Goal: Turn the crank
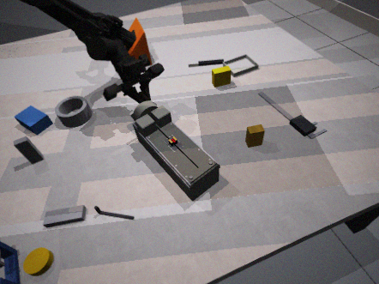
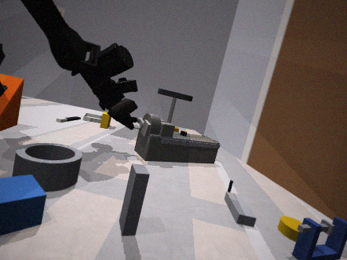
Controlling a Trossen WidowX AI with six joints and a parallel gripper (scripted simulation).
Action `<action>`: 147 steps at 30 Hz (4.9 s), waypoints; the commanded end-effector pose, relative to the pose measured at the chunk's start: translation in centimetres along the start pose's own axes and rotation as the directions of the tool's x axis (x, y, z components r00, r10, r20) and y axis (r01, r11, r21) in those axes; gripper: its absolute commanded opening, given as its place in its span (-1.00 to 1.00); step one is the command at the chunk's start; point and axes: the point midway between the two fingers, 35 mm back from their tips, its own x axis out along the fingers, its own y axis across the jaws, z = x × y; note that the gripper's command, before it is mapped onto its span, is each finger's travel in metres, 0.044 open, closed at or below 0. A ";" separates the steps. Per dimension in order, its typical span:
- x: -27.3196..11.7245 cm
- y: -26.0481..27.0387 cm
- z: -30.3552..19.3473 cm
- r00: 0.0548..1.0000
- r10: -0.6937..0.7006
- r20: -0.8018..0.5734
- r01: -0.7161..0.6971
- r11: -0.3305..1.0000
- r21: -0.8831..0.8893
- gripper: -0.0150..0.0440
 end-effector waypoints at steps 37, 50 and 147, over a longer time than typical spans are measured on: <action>1.3 -0.2 -1.3 1.000 0.008 -0.007 -0.008 1.000 -0.003 -0.22; 1.3 -0.2 -1.3 1.000 0.008 -0.007 -0.008 1.000 -0.003 0.93; -0.3 -2.4 18.1 0.986 -0.158 -0.061 0.168 0.958 0.231 1.00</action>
